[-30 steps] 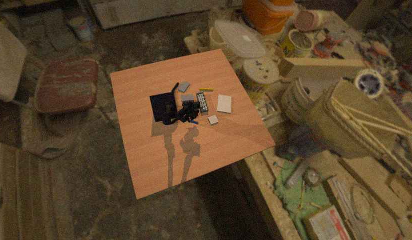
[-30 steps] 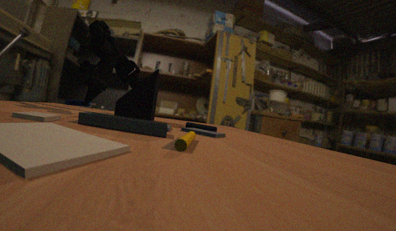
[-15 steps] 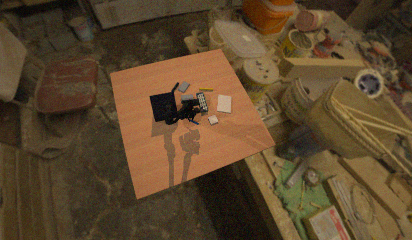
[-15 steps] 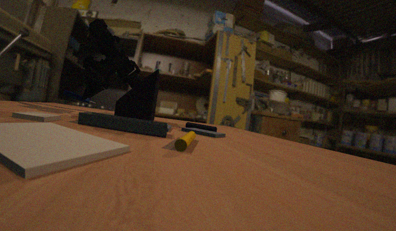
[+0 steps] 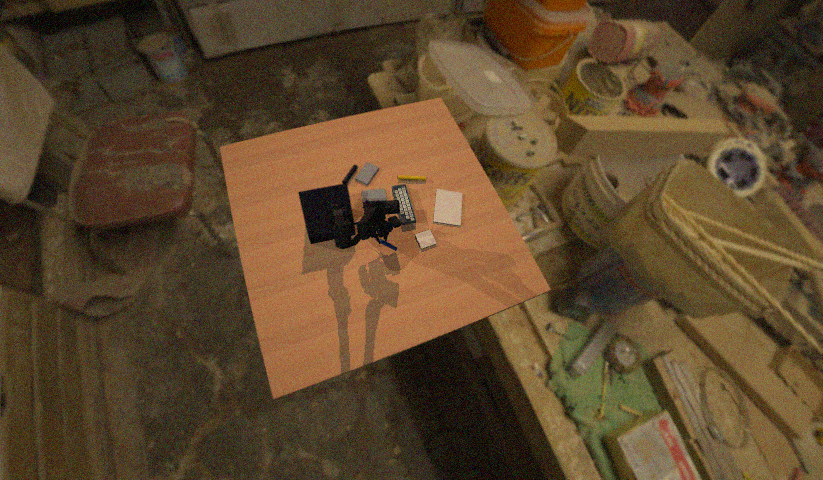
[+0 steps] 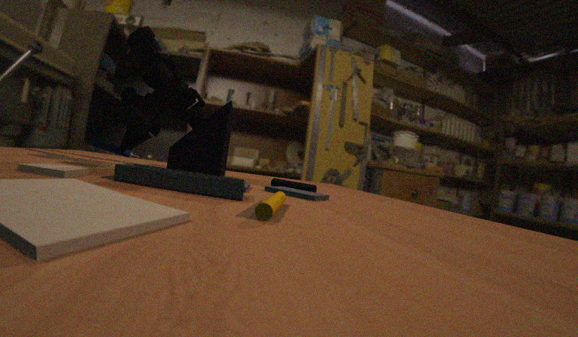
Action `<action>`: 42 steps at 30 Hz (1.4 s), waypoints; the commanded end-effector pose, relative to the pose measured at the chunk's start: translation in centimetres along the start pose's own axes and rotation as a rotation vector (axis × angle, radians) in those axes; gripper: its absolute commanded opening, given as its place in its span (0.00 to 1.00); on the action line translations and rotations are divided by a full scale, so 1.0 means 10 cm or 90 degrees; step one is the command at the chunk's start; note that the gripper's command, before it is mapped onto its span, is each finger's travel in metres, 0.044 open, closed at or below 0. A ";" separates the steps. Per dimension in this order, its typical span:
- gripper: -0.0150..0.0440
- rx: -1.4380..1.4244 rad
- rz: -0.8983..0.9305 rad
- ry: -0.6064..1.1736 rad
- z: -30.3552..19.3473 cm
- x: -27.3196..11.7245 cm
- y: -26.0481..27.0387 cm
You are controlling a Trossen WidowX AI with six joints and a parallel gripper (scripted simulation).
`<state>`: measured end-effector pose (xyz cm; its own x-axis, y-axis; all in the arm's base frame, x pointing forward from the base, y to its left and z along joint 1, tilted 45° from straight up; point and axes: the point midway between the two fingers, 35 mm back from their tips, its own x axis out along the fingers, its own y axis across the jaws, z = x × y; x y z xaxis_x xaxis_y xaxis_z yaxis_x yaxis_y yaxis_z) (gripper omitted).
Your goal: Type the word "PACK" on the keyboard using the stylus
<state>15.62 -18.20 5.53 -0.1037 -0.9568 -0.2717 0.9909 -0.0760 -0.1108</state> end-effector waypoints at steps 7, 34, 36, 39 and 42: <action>0.25 -0.005 0.000 0.005 -0.10 0.14 0.00; 0.25 -0.007 0.001 -0.006 -0.14 0.30 -0.06; 0.34 -0.005 0.006 -0.009 -0.13 0.28 -0.04; 0.48 -0.005 0.006 -0.009 -0.13 0.28 -0.04; 0.51 -0.005 0.006 -0.009 -0.13 0.28 -0.04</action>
<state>14.85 -20.44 3.58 -0.0937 -0.9616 -0.2580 0.9909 -0.0650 -0.1177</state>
